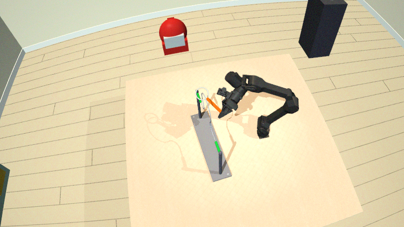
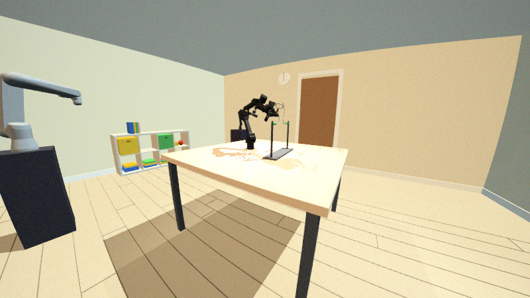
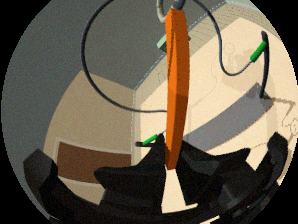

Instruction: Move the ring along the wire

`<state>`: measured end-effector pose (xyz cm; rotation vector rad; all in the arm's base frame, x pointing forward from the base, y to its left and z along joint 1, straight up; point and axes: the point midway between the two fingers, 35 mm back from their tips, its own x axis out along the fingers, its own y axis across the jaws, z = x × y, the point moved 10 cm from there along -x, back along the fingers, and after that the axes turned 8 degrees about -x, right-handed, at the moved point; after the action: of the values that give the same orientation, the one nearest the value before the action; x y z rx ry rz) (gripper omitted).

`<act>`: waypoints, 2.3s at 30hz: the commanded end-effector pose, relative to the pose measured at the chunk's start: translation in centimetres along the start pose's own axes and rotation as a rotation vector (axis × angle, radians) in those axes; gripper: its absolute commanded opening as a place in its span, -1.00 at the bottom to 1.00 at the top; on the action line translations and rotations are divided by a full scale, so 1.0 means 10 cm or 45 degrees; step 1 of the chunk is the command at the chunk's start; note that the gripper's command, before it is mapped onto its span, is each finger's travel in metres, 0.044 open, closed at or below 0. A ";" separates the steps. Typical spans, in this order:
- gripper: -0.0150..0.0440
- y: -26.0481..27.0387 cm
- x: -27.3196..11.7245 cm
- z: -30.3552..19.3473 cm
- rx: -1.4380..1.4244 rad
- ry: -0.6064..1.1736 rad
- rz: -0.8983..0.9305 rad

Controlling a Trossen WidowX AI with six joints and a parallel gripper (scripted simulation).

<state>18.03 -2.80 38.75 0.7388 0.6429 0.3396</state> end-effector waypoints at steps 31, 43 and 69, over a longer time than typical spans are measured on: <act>-1.00 0.07 0.03 -0.05 -0.492 -0.029 -0.351; -1.00 0.08 0.04 -0.08 -0.662 -0.038 -0.474; -1.00 0.08 0.08 -0.14 -1.033 -0.060 -0.737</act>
<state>17.75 -1.15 38.31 -0.1855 0.5860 0.0388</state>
